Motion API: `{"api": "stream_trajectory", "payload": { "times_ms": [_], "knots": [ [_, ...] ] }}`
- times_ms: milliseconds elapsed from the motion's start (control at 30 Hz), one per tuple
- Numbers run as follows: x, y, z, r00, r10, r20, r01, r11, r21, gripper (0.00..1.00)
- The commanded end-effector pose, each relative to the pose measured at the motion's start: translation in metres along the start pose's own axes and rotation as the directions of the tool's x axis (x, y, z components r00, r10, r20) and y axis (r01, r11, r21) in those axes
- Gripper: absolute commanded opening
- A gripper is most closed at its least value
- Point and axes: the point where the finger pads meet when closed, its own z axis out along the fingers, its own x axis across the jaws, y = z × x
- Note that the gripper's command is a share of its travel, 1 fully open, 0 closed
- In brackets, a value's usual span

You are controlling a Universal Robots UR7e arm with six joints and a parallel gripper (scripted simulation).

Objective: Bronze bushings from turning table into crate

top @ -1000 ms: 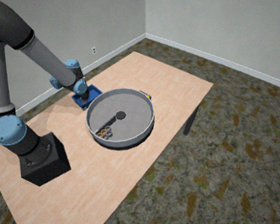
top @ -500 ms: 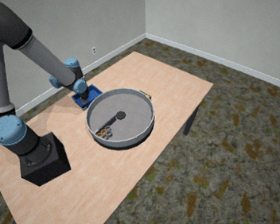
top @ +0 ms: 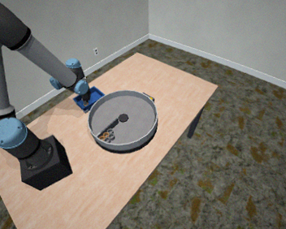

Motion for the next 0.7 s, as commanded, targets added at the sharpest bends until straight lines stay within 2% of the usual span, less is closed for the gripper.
{"api": "stream_trajectory", "payload": {
  "times_ms": [0,667],
  "knots": [
    [0.0003,0.0002,-0.0007,1.000,0.000,-0.001,0.000,1.000,-0.001,0.42],
    [0.0007,0.0002,-0.0064,1.000,0.000,-0.001,0.000,1.000,-0.001,0.42]
  ]
}}
